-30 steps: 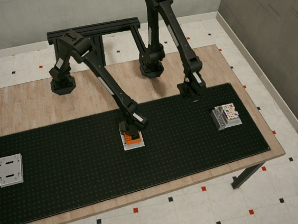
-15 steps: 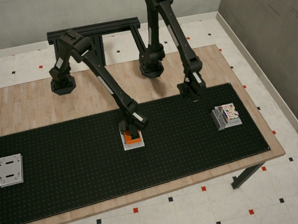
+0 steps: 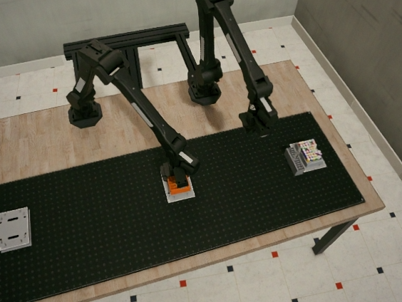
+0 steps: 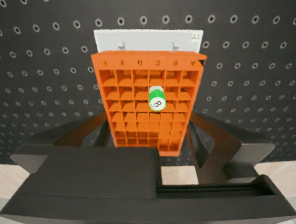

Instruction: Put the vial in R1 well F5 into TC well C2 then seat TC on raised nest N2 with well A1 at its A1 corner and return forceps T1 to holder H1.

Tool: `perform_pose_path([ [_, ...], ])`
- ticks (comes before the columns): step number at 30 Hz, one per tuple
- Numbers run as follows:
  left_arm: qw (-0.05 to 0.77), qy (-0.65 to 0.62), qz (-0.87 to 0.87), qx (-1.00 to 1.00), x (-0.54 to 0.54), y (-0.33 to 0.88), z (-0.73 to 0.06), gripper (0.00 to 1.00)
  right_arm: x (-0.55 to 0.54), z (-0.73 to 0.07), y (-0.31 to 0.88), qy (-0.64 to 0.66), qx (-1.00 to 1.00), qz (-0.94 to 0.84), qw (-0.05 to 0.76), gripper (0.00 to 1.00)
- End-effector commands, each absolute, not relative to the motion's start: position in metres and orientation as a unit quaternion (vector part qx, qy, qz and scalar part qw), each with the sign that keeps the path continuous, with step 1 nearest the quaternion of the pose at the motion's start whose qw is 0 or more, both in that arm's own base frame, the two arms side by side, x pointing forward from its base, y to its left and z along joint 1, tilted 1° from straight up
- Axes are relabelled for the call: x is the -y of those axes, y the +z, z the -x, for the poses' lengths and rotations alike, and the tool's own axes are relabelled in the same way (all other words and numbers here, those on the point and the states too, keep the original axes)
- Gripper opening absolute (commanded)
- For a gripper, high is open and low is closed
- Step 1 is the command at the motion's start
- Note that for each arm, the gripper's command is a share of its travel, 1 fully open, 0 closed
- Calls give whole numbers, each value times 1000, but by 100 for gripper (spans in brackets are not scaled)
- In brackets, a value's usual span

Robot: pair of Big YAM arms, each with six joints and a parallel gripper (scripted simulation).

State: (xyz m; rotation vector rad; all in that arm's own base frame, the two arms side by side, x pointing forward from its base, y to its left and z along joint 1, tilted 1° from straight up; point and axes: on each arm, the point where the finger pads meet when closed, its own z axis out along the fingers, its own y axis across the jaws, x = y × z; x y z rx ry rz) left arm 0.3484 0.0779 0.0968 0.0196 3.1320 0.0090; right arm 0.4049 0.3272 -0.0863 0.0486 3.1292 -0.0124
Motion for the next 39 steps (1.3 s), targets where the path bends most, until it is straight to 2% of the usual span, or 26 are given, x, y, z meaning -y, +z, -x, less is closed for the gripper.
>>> perform_pose_path([
  [1,22,8,0,-1000,-82,109,-361,24,-346,-424,-59,14,-999,-17,28,0],
  [39,22,8,0,-1000,-82,109,-361,24,-338,-416,-46,6,-1000,-16,18,0],
])
